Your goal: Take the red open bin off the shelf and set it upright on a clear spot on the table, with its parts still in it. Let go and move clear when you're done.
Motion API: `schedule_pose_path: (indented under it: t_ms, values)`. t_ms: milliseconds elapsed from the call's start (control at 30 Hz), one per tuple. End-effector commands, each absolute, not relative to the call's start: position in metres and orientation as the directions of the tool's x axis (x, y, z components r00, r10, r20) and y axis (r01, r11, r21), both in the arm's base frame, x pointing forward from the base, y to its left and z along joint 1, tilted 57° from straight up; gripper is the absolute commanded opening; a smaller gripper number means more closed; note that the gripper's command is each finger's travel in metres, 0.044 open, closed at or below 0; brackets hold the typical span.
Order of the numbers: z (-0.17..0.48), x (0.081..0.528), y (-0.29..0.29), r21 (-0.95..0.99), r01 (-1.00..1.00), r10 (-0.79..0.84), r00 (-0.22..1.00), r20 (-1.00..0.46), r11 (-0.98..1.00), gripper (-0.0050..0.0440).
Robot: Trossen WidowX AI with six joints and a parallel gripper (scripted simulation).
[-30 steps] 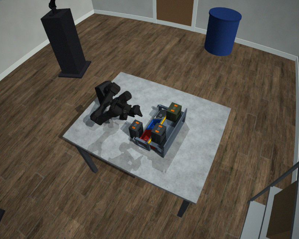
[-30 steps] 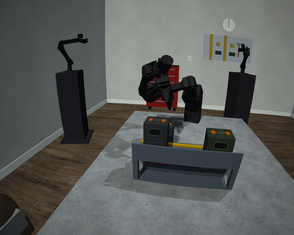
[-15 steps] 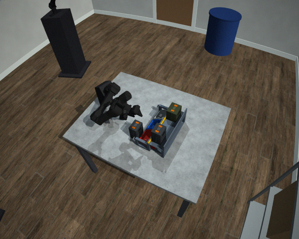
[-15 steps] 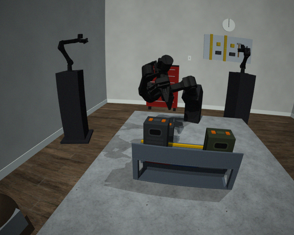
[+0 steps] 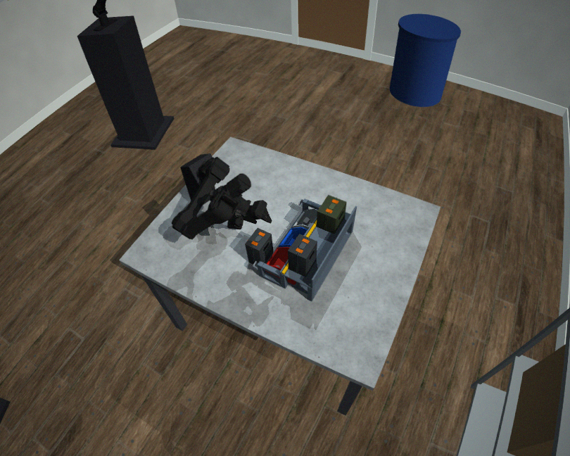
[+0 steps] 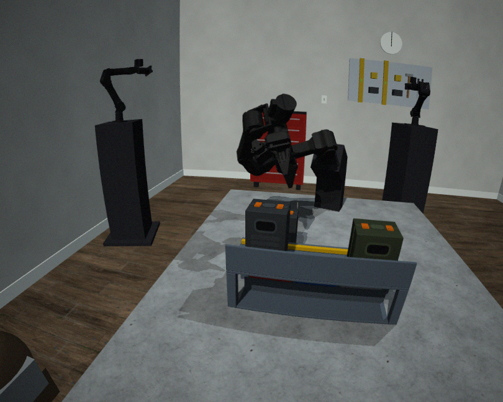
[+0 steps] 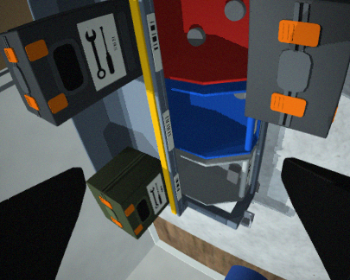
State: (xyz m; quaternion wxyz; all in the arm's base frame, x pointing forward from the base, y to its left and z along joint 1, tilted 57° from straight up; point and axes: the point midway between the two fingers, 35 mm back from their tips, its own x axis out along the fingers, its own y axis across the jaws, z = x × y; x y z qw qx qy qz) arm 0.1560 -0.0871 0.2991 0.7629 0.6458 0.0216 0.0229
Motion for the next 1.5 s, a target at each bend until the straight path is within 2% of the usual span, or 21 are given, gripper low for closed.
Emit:
schedule_pose_path:
  t_ms: [0,67,467,500,633,1033,1067,1200,1467]
  values:
    - [0.281,0.180,-0.099,0.976,0.134,-0.025,0.991,-0.132,0.170,0.0440]
    - [0.269,0.196,-0.107,0.960,0.227,-0.083,0.973,-0.216,0.163,0.0440]
    - [0.269,0.196,-0.107,0.960,0.227,-0.083,0.973,-0.216,0.163,0.0440]
    - [0.294,0.164,-0.090,0.984,0.040,0.033,0.998,-0.046,0.172,0.0440]
    - [0.269,0.196,-0.107,0.960,0.227,-0.083,0.973,-0.216,0.163,0.0440]
    - [0.269,0.196,-0.107,0.960,0.227,-0.083,0.973,-0.216,0.163,0.0440]
    - [0.294,0.164,-0.090,0.984,0.040,0.034,0.998,-0.046,0.171,0.0440]
    - [0.269,0.196,-0.107,0.960,0.227,-0.083,0.973,-0.216,0.163,0.0440]
    - [0.269,0.196,-0.107,0.960,0.227,-0.083,0.973,-0.216,0.163,0.0440]
